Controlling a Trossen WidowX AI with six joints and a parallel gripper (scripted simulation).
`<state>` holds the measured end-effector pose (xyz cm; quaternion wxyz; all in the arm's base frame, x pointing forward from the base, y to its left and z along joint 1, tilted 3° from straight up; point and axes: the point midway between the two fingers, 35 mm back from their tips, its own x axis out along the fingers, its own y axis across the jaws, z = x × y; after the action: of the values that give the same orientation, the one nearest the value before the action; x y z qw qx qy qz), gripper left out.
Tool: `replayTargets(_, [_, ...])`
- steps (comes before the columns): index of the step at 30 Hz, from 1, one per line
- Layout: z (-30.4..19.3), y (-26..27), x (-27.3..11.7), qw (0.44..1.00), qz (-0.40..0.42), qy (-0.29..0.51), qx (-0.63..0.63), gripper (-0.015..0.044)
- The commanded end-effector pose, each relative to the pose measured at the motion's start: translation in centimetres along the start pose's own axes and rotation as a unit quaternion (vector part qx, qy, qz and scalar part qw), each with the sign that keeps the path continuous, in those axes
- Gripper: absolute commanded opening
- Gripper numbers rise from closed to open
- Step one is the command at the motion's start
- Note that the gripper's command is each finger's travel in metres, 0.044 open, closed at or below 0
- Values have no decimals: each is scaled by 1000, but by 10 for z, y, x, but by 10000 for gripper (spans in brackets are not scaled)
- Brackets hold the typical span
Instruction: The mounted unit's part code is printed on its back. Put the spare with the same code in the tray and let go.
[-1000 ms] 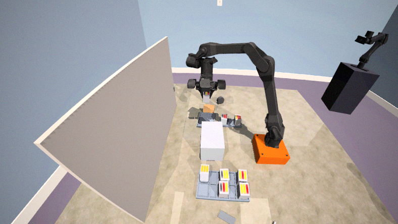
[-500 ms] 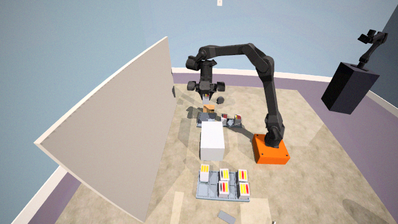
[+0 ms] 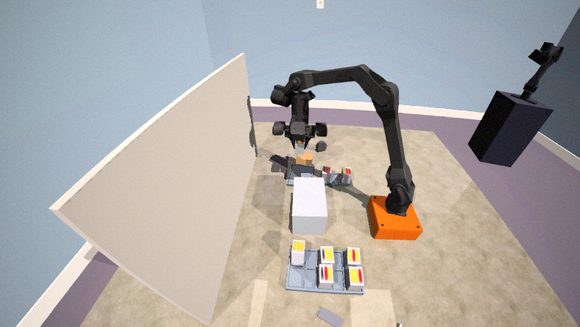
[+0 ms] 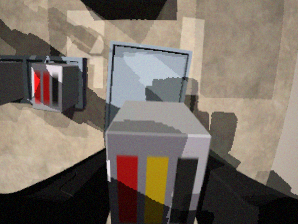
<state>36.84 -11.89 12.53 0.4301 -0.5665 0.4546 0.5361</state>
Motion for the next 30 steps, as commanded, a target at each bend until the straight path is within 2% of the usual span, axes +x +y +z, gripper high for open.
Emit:
replayTargets(1, [-1,0,5,1000,2,1,-3,0])
replayTargets(30, [-2,-1,29,1000,2,1,-3,0])
